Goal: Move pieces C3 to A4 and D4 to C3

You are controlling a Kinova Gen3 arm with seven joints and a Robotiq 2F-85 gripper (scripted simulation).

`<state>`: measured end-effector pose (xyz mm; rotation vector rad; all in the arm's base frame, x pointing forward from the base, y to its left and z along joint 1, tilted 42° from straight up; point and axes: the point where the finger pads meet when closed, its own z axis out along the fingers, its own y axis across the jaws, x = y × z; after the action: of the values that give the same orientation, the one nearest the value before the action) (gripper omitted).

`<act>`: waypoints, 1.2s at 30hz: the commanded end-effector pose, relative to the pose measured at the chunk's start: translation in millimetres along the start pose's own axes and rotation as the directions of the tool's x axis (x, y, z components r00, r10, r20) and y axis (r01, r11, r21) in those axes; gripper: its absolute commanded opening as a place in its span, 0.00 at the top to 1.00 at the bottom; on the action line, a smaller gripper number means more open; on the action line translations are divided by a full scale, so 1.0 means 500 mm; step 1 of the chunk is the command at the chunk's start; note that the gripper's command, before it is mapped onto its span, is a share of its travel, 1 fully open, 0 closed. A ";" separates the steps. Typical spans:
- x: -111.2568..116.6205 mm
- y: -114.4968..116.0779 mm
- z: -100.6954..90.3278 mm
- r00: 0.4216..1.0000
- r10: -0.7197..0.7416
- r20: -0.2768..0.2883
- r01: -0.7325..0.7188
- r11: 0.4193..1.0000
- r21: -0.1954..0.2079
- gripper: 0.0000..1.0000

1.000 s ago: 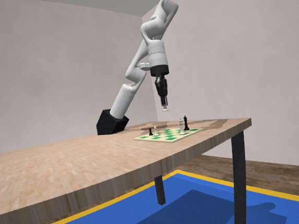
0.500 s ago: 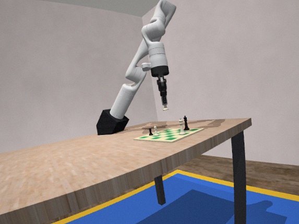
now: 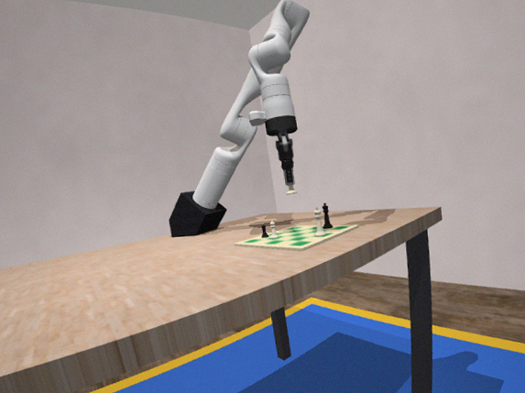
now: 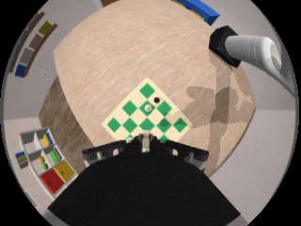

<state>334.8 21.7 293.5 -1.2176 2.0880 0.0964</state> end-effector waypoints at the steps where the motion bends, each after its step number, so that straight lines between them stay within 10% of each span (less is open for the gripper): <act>1: 0.001 0.002 0.007 1.000 0.001 -0.001 -0.001 1.000 -0.003 1.00; 36: 0.002 0.003 0.157 1.000 0.001 -0.001 -0.001 1.000 -0.003 1.00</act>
<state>376.1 50.8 239.5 -1.2132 2.0798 0.0875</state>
